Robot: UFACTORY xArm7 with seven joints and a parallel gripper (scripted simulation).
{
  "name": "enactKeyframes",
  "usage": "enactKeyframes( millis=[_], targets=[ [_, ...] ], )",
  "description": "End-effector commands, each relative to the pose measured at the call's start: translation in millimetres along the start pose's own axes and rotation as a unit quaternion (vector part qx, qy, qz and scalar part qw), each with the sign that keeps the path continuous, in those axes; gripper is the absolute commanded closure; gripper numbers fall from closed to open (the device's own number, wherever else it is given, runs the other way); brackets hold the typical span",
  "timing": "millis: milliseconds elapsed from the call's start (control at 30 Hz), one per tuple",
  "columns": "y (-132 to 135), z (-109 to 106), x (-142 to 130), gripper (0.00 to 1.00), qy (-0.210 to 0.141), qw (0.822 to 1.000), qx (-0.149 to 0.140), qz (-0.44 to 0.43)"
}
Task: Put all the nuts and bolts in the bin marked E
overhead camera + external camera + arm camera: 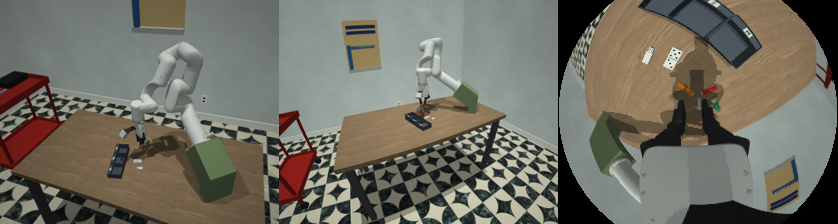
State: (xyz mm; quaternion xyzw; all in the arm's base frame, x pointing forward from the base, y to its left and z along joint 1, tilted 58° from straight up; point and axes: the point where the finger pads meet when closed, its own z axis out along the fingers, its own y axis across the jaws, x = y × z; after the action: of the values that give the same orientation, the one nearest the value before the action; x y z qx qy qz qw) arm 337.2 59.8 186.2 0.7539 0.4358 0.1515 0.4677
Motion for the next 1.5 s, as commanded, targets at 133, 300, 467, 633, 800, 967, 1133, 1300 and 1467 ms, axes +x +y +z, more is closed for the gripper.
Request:
enactKeyframes(
  millis=[133,300,467,633,800,967,1133,1300,1467],
  targets=[
    [5.2,13.7,-46.3,0.71,0.002,0.997,-0.002,-0.079],
    [5.2,13.7,-46.4,0.71,0.002,0.997,-0.002,-0.079],
    [4.8,13.8,-46.4,0.71,0.001,0.997,0.000,0.078],
    [4.8,13.8,-46.4,0.71,0.001,0.997,0.000,0.078],
    [4.8,13.8,-46.4,0.71,0.001,0.997,0.000,0.078],
    [4.8,13.8,-46.4,0.71,0.001,0.997,0.000,0.078],
    [4.8,13.8,-46.4,0.71,0.001,0.997,0.000,0.078],
    [4.8,13.8,-46.4,0.71,0.001,0.997,0.000,0.078],
    [4.8,13.8,-46.4,0.71,0.001,0.997,0.000,0.078]
  ],
)
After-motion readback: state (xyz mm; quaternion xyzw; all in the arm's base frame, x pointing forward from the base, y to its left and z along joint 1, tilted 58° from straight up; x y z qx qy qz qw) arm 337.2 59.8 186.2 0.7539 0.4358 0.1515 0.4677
